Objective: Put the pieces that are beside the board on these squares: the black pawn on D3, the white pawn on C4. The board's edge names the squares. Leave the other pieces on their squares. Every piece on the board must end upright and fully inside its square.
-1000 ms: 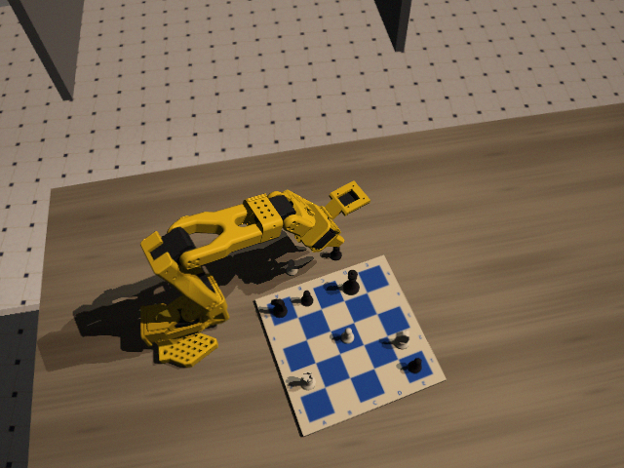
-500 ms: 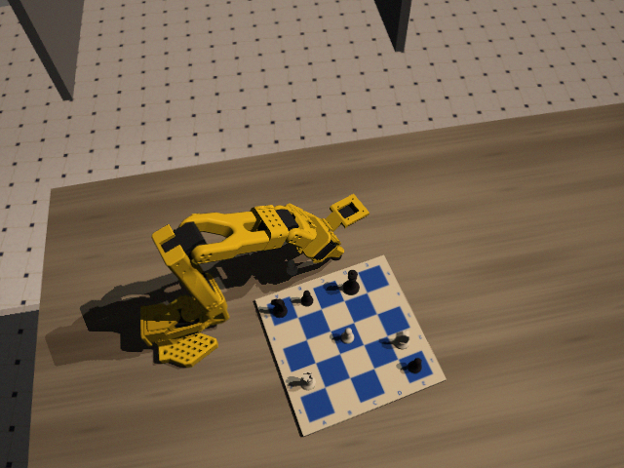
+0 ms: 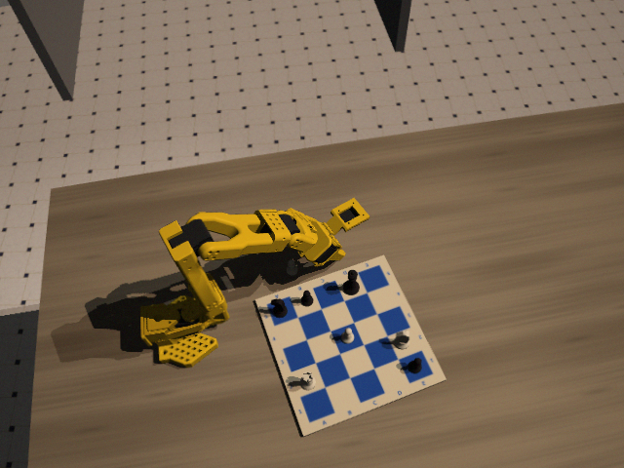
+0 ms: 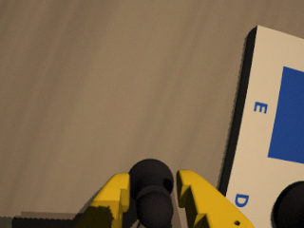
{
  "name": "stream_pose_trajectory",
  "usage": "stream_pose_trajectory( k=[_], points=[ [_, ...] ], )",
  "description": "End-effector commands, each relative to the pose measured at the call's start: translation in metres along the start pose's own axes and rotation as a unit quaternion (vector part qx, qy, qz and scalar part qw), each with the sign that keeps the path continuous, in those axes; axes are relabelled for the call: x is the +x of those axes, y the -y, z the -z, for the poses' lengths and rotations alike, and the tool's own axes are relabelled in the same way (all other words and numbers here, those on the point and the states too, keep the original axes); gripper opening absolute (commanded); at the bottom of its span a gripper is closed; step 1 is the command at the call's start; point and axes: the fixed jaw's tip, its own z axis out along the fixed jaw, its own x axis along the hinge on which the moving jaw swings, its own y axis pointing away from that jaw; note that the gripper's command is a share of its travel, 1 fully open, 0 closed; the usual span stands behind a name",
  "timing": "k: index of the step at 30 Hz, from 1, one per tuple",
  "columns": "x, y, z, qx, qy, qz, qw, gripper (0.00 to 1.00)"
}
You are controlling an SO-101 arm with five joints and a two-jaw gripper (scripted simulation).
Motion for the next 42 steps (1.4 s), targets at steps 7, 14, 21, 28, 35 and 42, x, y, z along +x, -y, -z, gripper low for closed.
stream_pose_trajectory(
  k=[7,14,21,28,35,42],
  points=[
    [0.0108,-0.0021,-0.0043,-0.002,-0.012,-0.002,1.000,0.09],
    [0.0128,-0.0021,-0.0050,-0.002,-0.012,-0.002,1.000,0.09],
    [0.0128,-0.0019,-0.0050,-0.002,-0.012,-0.002,1.000,0.09],
    [0.0128,-0.0009,-0.0050,-0.001,-0.012,-0.002,1.000,0.09],
    [0.0128,-0.0007,-0.0050,-0.001,-0.012,-0.002,1.000,0.09],
    [0.0125,0.0006,-0.0045,0.000,-0.012,-0.005,1.000,0.09]
  ],
)
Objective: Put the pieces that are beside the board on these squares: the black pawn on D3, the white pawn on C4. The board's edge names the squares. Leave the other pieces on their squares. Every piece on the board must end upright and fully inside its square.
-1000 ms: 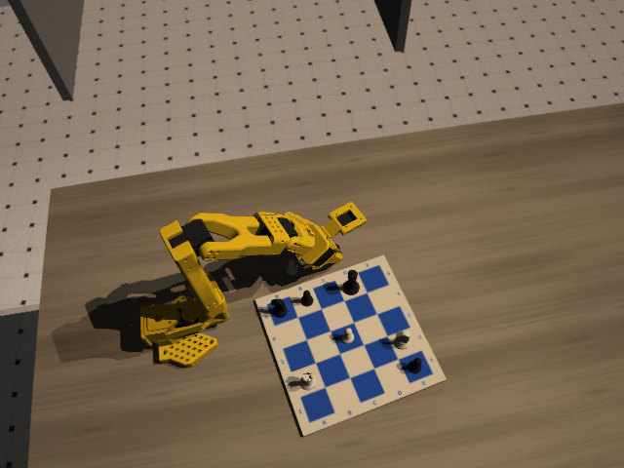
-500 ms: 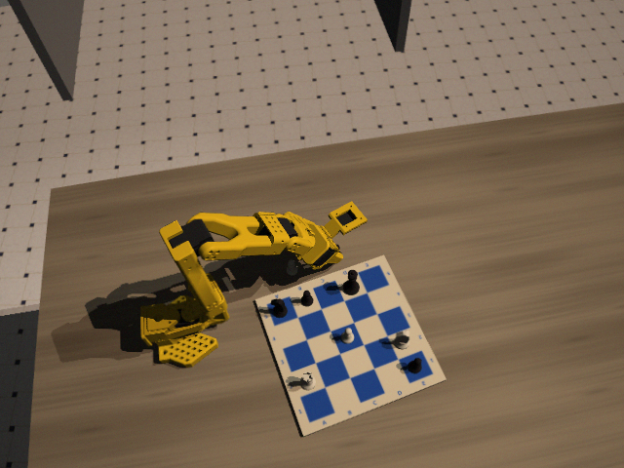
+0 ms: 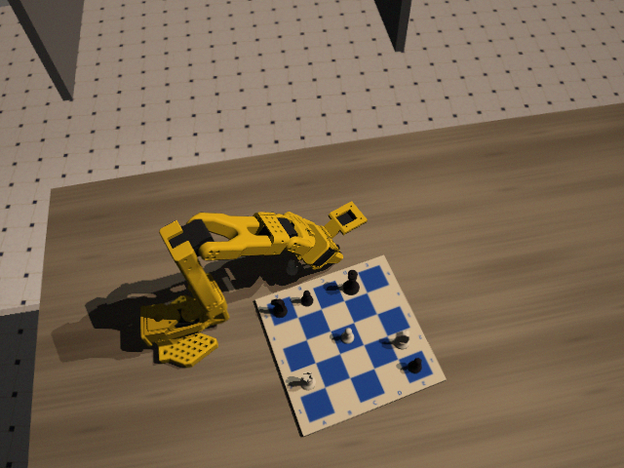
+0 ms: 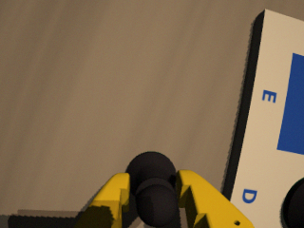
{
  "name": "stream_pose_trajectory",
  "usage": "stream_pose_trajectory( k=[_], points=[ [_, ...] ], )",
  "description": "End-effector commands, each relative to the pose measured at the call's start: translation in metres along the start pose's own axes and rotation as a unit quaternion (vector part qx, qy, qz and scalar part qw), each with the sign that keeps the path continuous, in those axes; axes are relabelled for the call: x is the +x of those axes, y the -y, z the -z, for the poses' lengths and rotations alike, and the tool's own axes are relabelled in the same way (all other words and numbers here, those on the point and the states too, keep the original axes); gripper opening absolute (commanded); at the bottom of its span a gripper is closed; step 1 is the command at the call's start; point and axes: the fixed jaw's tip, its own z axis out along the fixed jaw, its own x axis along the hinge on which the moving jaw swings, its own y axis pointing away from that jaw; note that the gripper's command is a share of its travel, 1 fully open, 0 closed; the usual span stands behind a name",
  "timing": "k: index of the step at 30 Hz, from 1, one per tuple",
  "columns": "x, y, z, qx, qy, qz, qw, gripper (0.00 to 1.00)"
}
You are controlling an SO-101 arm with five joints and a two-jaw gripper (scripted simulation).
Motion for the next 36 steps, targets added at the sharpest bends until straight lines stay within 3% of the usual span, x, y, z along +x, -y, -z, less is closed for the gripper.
stream_pose_trajectory(
  k=[1,36],
  points=[
    [0.0060,0.0007,-0.0018,0.000,-0.011,-0.005,1.000,0.09],
    [0.0057,0.0021,-0.0013,0.002,-0.011,-0.007,1.000,0.05]
  ],
)
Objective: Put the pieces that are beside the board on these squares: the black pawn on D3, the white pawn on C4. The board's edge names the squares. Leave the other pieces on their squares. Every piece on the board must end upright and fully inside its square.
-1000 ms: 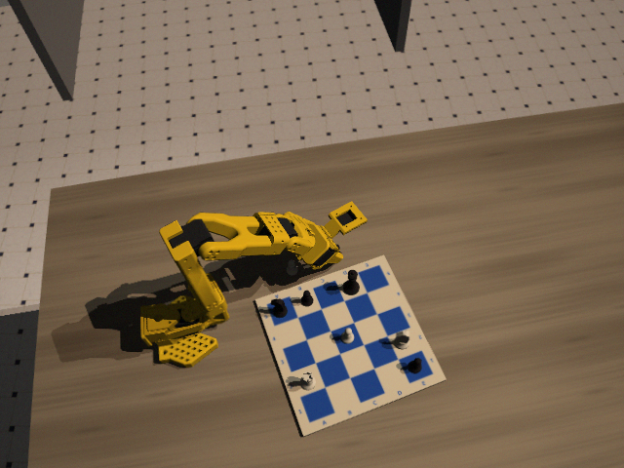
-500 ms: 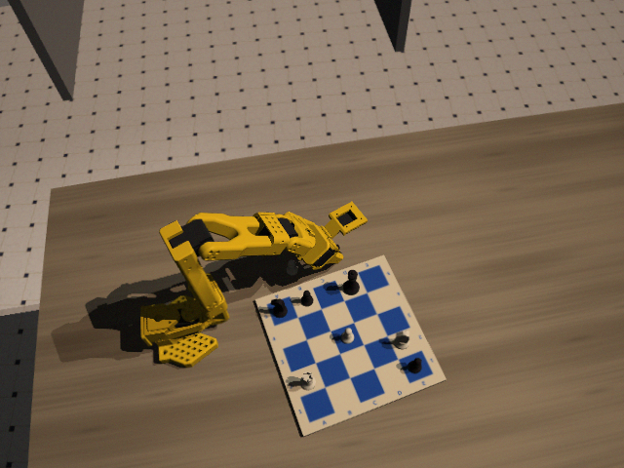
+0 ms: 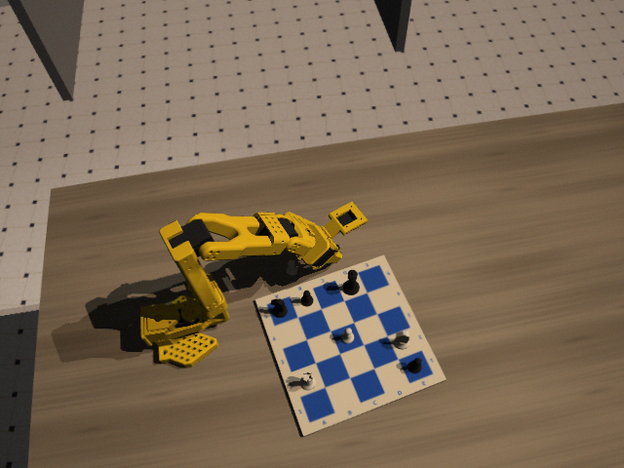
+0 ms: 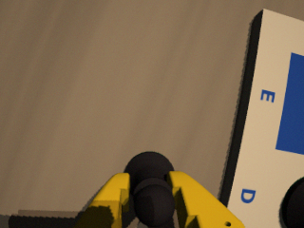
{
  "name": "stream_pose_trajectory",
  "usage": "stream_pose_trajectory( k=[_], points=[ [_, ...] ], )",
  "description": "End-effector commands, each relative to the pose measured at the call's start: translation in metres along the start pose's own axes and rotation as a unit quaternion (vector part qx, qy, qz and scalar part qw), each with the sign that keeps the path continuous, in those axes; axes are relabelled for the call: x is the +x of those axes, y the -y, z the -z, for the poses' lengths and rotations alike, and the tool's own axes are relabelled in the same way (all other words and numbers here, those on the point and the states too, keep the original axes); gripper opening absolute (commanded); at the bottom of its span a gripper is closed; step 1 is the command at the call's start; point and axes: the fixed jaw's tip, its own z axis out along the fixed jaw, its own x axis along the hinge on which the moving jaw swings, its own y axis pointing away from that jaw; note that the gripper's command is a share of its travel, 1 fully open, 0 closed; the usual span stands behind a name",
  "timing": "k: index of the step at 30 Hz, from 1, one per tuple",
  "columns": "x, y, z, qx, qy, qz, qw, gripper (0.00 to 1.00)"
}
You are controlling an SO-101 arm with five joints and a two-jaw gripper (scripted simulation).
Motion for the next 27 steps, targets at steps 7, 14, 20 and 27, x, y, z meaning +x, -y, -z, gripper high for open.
stream_pose_trajectory(
  k=[7,14,20,27],
  points=[
    [0.0057,0.0015,-0.0013,0.001,-0.011,-0.006,1.000,0.02],
    [0.0057,0.0015,-0.0013,0.001,-0.011,-0.006,1.000,0.00],
    [0.0057,0.0015,-0.0013,0.001,-0.011,-0.006,1.000,0.00],
    [0.0057,0.0015,-0.0013,0.001,-0.011,-0.006,1.000,0.00]
  ],
)
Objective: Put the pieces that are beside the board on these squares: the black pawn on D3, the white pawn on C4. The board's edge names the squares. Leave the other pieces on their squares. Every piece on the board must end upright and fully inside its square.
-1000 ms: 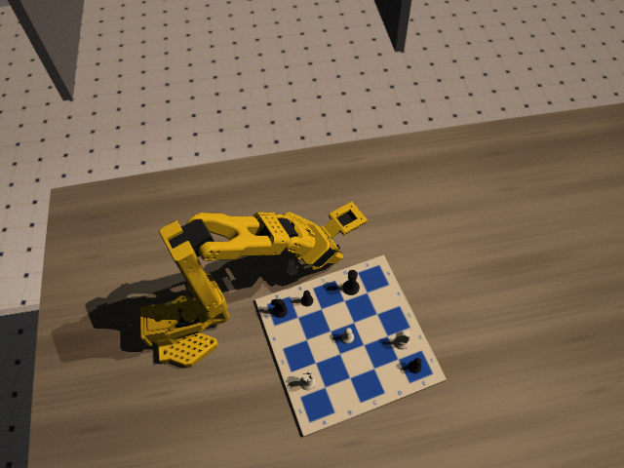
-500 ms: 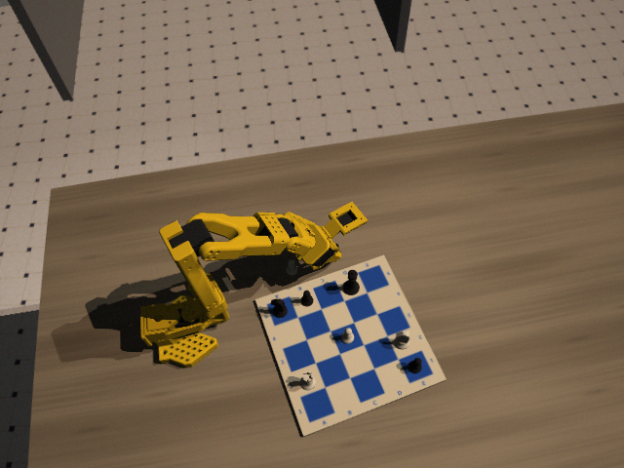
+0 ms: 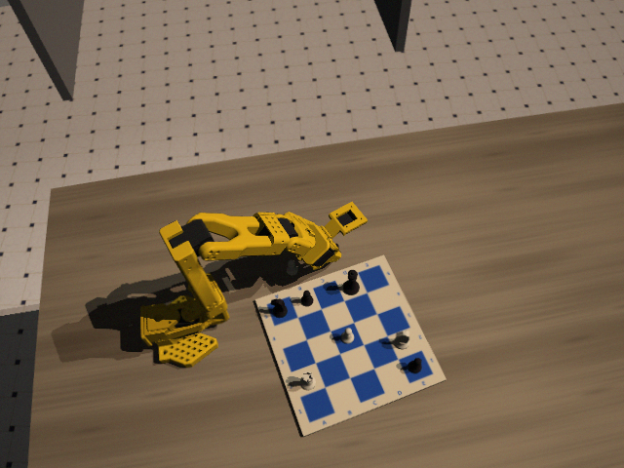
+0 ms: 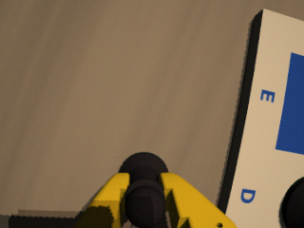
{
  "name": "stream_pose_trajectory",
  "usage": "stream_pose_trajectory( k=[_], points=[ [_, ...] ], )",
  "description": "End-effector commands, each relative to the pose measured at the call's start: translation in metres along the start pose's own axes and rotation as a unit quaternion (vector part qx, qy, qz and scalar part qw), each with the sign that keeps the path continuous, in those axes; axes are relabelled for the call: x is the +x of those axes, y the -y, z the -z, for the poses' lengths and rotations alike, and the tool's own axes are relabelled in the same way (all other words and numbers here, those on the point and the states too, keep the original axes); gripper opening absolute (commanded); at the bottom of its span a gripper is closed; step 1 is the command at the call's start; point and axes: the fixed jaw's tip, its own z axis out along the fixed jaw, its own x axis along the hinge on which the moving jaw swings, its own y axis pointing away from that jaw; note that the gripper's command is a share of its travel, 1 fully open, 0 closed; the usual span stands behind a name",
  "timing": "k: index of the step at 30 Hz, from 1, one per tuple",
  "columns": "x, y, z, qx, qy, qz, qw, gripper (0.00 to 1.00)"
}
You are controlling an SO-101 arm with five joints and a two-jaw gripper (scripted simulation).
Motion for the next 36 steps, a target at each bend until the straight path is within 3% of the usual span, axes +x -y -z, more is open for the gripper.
stream_pose_trajectory(
  k=[1,19,36],
  points=[
    [0.006,0.001,-0.001,0.001,-0.011,-0.006,1.000,0.00],
    [0.004,0.002,0.001,0.002,-0.011,-0.006,1.000,0.00],
    [-0.012,0.004,0.027,0.003,-0.011,-0.006,1.000,0.00]
  ],
)
